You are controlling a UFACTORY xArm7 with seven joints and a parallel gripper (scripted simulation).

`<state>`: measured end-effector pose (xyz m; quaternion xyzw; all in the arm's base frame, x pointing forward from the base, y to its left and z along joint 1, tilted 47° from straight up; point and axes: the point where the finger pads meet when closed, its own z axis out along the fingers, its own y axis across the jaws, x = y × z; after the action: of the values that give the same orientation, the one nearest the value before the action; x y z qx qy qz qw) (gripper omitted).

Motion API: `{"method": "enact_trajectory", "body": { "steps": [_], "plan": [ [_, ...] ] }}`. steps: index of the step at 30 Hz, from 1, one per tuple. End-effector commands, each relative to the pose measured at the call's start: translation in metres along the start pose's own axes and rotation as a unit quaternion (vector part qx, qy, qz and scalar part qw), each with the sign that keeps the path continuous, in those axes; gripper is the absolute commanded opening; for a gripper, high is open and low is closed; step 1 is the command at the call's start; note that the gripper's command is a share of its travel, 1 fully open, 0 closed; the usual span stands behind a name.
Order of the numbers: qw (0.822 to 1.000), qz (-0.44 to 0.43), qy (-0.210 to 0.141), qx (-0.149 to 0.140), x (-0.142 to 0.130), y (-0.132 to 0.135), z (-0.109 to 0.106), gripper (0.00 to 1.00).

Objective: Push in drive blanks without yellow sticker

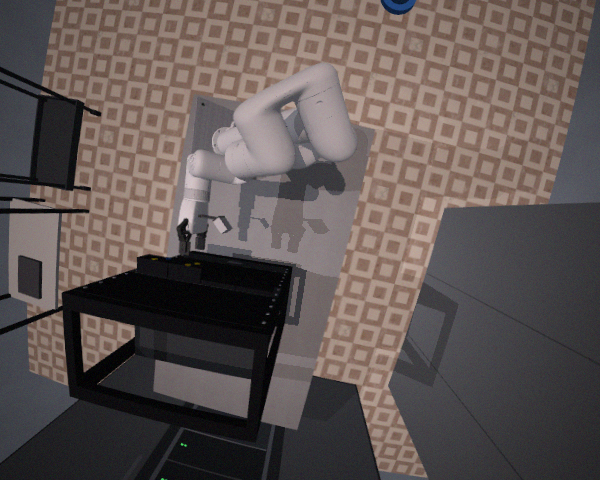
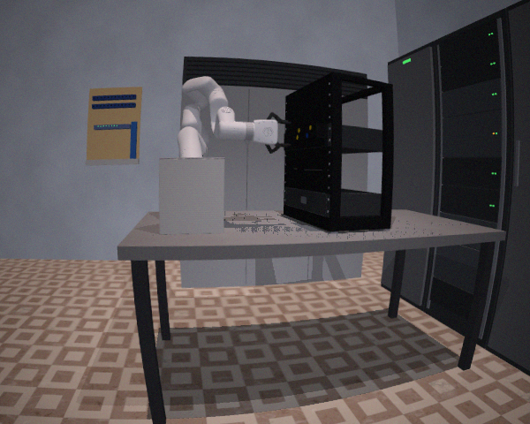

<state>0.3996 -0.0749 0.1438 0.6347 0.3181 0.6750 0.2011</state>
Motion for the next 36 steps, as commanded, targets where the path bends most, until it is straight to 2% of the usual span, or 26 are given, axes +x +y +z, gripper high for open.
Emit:
{"method": "enact_trajectory", "body": {
  "steps": [1,30,36],
  "plan": [
    [1.000,-0.001,0.000,-0.001,0.000,0.002,0.000,1.00],
    [1.000,-0.001,0.000,-0.001,-0.001,0.002,0.000,1.00],
    [1.000,-0.001,0.000,-0.001,-0.012,0.002,0.000,1.00]
  ]
}}
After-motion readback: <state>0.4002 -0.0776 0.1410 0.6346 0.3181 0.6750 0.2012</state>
